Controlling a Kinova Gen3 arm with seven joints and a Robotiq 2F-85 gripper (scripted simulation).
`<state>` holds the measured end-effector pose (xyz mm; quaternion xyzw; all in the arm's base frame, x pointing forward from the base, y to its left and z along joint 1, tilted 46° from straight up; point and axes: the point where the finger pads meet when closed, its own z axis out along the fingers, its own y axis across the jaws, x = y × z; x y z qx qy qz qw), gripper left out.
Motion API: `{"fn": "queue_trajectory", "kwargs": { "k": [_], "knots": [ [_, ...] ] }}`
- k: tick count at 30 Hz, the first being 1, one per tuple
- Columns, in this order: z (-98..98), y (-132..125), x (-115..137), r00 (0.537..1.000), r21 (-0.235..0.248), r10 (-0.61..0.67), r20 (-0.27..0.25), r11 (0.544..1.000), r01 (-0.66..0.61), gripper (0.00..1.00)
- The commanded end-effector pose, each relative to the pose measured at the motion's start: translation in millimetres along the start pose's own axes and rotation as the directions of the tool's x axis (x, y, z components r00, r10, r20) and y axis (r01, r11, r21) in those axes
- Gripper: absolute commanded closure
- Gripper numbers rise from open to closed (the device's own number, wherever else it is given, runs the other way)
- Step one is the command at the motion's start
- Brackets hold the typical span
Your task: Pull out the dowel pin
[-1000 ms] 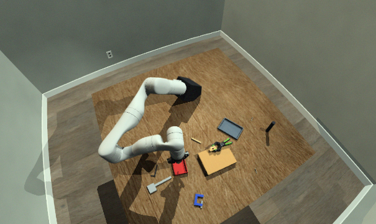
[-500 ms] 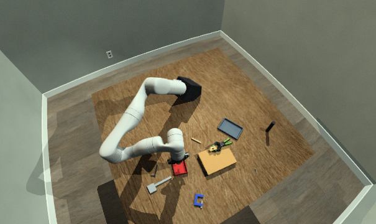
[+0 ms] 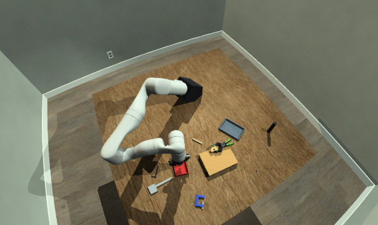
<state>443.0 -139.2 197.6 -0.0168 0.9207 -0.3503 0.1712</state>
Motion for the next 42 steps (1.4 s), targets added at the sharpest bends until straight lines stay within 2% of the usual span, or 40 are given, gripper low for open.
{"fn": "queue_trajectory", "kwargs": {
  "k": [1,17,42],
  "knots": [
    [1.3,0,0,1.000,0.000,0.000,0.002,1.000,0.000,0.90],
    [11.5,0,-1,1.000,0.000,0.000,0.002,1.000,0.000,0.90],
    [15.6,0,-1,1.000,0.000,0.000,0.002,1.000,0.000,0.90]
  ]
}}
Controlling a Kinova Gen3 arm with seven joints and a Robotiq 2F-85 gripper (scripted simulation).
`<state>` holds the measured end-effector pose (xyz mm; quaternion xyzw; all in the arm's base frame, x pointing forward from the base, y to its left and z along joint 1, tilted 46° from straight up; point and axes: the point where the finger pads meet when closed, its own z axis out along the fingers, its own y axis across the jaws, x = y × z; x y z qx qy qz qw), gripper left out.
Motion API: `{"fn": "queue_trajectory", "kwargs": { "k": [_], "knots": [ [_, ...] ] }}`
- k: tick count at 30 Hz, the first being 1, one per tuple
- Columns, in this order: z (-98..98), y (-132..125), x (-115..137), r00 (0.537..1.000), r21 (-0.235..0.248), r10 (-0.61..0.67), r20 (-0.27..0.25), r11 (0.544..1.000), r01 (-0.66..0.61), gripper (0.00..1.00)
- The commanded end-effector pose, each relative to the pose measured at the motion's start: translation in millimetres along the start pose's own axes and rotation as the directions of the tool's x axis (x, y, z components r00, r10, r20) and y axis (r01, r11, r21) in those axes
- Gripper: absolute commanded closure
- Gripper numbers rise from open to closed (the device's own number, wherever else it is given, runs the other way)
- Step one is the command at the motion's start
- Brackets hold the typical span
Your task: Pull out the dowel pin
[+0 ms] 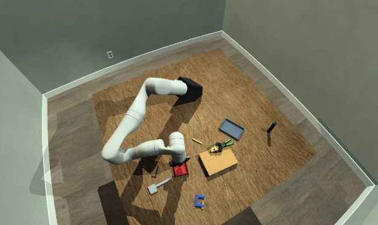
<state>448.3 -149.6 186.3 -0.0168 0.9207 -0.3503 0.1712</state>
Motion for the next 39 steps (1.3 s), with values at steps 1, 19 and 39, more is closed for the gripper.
{"fn": "queue_trajectory", "kwargs": {
  "k": [1,19,39],
  "knots": [
    [-0.6,0.0,-0.5,1.000,0.000,0.000,0.002,1.000,0.000,0.90],
    [-0.6,0.0,-0.5,1.000,0.000,0.000,0.002,1.000,0.000,0.90],
    [-0.6,0.0,-0.5,1.000,0.000,0.000,0.002,1.000,0.000,0.66]
  ]
}}
